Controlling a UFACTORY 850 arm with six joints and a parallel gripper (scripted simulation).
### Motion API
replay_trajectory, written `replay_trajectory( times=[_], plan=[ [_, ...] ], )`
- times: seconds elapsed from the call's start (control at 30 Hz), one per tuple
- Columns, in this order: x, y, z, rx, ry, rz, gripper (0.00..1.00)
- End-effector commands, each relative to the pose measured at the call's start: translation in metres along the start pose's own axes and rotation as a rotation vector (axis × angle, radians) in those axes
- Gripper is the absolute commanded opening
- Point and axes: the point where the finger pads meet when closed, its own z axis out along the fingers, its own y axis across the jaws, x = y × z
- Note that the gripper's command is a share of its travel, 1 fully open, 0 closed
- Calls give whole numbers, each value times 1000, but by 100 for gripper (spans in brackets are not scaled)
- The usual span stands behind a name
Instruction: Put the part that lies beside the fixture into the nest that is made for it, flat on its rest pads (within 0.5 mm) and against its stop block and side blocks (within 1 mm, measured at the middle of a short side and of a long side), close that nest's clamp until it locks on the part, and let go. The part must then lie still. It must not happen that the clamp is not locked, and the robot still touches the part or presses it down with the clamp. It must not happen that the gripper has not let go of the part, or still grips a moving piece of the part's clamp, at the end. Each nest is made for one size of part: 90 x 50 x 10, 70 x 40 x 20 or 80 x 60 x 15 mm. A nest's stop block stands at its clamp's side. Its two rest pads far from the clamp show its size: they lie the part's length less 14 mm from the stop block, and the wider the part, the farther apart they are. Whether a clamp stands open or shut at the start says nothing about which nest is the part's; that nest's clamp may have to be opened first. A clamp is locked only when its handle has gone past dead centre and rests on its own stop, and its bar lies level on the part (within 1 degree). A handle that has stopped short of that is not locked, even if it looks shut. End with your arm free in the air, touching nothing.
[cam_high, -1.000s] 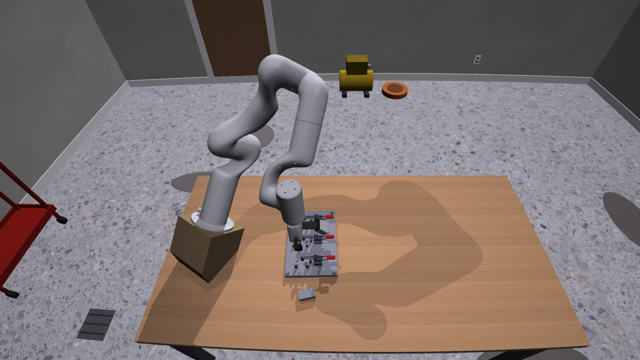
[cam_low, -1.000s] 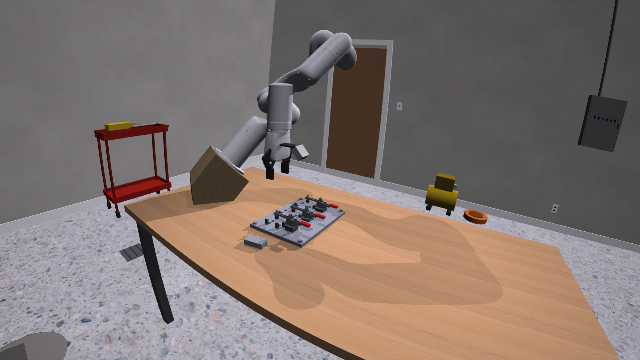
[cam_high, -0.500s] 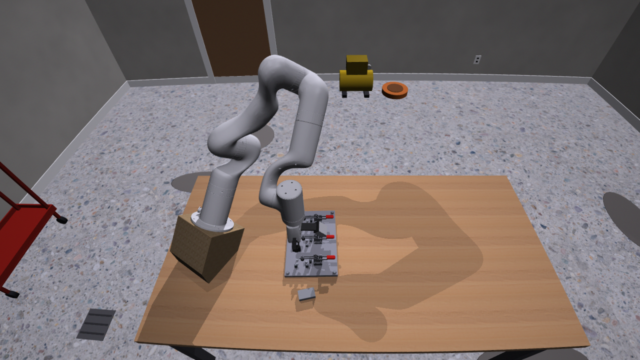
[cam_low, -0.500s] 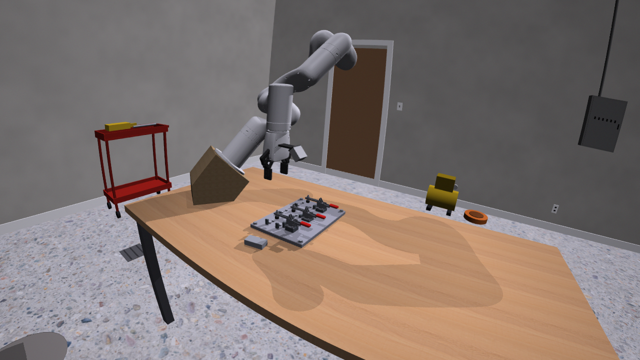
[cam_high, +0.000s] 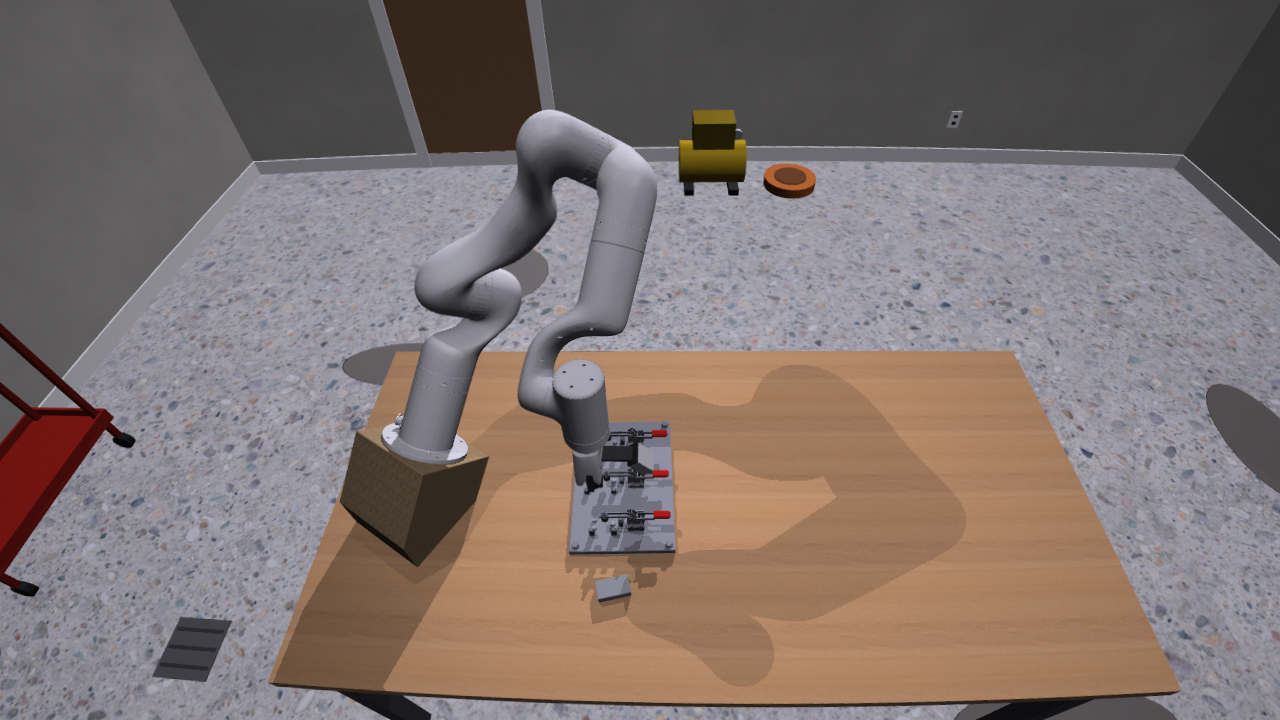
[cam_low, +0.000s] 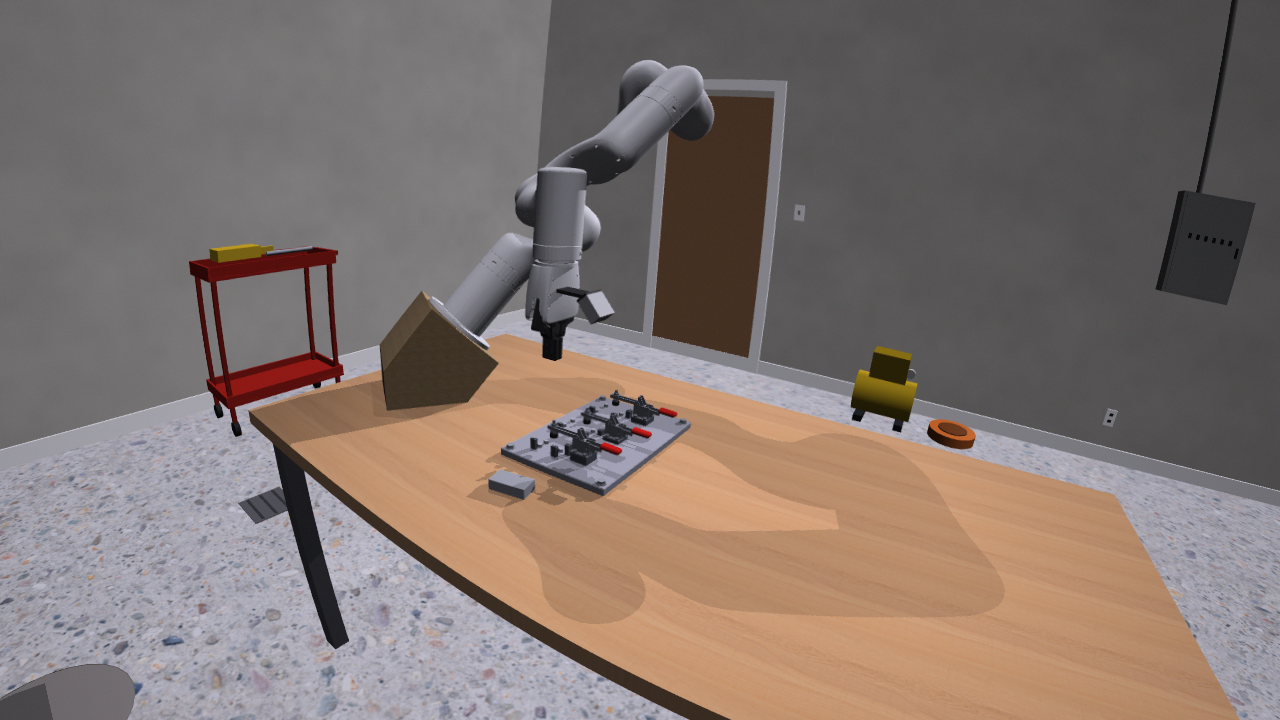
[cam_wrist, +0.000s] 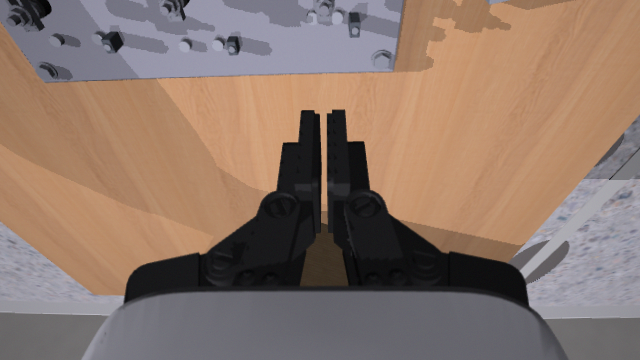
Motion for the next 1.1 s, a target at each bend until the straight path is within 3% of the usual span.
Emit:
replay_trajectory(
  times=[0.0, 0.7, 0.73, 1.07],
  plan=[
    [0, 0, 0, -1, 1, 0, 0],
    [0, 0, 0, -1, 1, 0, 0],
    [0, 0, 0, -1, 1, 0, 100],
    [0, 0, 0, -1, 1, 0, 100]
  ],
)
